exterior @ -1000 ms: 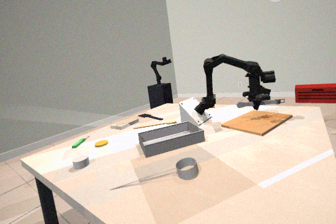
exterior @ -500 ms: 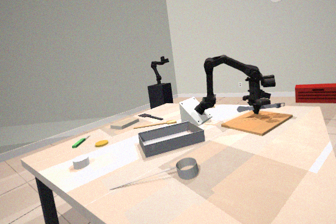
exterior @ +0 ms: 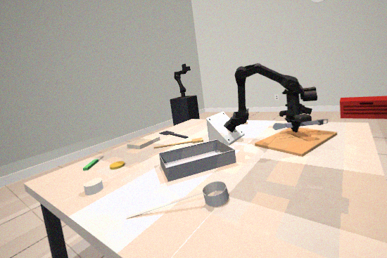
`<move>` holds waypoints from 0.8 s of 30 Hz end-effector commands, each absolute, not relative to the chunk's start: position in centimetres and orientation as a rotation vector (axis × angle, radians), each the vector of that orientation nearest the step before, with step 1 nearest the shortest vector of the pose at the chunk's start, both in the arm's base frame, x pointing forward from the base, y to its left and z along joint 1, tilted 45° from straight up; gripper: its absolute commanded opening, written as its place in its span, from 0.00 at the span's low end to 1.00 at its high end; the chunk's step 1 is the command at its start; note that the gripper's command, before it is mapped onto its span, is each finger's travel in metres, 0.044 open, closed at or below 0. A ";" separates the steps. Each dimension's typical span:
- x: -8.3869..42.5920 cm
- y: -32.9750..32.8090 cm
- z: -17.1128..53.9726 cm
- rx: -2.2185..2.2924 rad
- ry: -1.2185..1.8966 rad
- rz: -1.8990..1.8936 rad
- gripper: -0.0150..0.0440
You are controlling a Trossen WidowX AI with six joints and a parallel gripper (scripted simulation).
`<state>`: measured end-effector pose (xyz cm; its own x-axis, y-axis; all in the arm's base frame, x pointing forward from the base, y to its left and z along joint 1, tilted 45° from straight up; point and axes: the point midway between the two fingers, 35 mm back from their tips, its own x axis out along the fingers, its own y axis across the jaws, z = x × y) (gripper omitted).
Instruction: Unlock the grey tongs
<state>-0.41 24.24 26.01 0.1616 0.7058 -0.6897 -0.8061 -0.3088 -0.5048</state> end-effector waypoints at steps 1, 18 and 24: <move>-0.4 24.2 26.0 -1.137 0.120 1.505 0.44; -0.6 24.4 26.5 -1.137 0.121 1.506 1.00; -2.5 25.5 30.4 -1.137 0.132 1.510 1.00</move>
<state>-1.50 24.87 28.51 0.1568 0.7020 -0.6947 -0.8084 -0.3129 -0.4986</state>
